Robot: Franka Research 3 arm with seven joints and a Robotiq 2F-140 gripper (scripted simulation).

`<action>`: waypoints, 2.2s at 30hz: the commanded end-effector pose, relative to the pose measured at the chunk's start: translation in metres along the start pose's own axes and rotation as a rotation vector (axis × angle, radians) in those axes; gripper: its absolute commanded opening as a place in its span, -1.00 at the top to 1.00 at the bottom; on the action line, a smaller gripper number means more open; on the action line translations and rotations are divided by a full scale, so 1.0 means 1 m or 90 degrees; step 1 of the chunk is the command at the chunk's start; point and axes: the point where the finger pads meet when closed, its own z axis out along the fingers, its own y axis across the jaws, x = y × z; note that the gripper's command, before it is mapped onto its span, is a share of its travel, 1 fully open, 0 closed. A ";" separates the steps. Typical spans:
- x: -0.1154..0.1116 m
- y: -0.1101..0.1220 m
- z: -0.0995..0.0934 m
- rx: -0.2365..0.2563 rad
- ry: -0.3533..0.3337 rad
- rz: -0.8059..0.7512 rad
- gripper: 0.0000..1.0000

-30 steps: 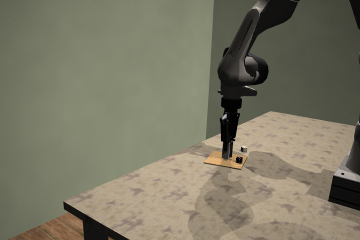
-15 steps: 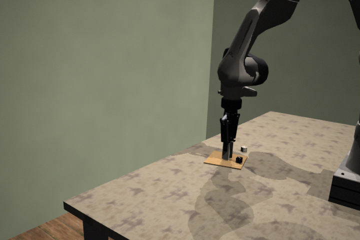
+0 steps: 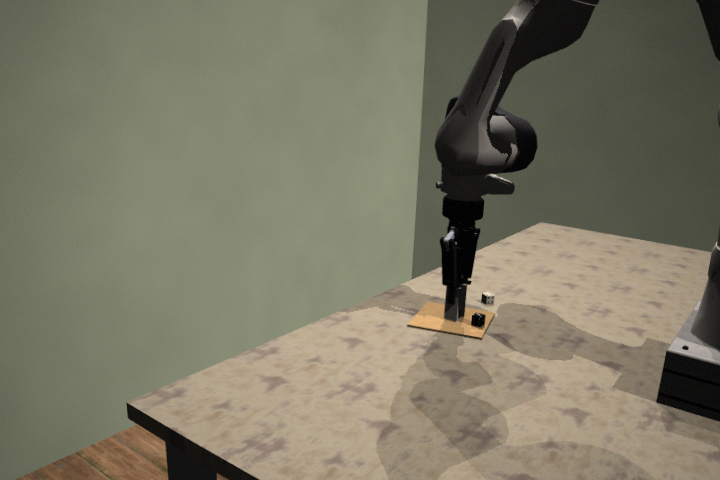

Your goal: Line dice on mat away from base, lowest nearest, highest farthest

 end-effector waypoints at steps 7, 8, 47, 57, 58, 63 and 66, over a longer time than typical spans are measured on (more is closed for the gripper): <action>-0.001 -0.001 0.000 0.000 -0.002 -0.001 0.81; -0.001 -0.001 0.000 0.000 -0.002 -0.001 0.81; -0.001 -0.001 0.000 0.000 -0.002 -0.001 0.57; -0.001 -0.001 -0.001 0.000 -0.002 -0.001 0.57; -0.001 -0.001 -0.003 0.000 -0.002 -0.001 0.57; -0.001 -0.001 -0.019 0.000 -0.002 -0.001 0.57; -0.001 -0.001 -0.028 0.000 -0.002 -0.001 0.57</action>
